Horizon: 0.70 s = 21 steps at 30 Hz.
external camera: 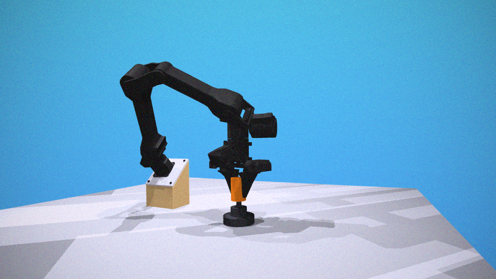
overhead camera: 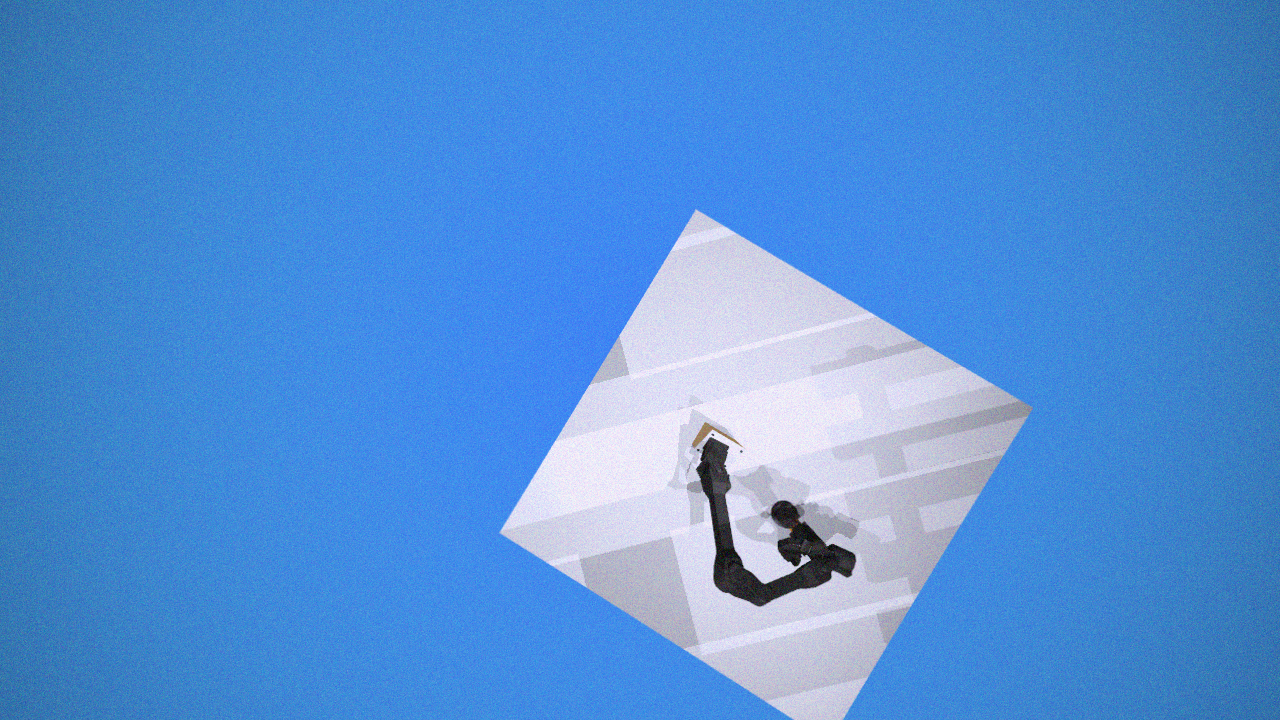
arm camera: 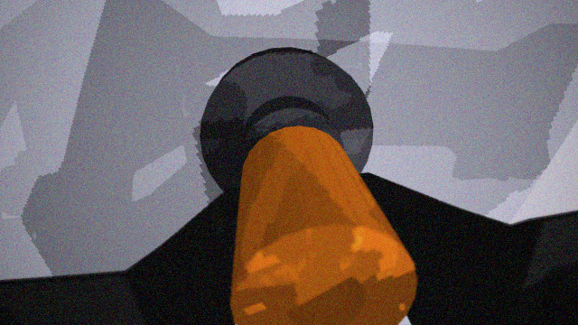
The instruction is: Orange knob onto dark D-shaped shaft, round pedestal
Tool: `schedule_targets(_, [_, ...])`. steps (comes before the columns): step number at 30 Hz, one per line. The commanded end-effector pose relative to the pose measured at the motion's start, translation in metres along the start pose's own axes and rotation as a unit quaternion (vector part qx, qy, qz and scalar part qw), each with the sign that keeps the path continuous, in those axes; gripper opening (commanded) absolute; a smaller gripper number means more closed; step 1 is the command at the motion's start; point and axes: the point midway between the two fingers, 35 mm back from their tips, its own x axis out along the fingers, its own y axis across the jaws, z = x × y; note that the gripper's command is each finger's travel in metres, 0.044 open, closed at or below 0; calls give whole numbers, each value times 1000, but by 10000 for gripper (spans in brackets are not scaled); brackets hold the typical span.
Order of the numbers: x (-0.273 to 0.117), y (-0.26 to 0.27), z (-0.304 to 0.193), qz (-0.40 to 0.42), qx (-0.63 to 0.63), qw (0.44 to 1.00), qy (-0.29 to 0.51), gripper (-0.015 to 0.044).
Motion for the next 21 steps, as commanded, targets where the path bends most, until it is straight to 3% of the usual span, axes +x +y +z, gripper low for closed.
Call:
schedule_targets(1, [0, 0, 0, 1, 4, 1000, -1, 0])
schedule_targets(15, [-4, 0, 0, 1, 8, 1000, -1, 0])
schedule_targets(21, [-3, 2, 0, 1, 103, 995, -1, 0])
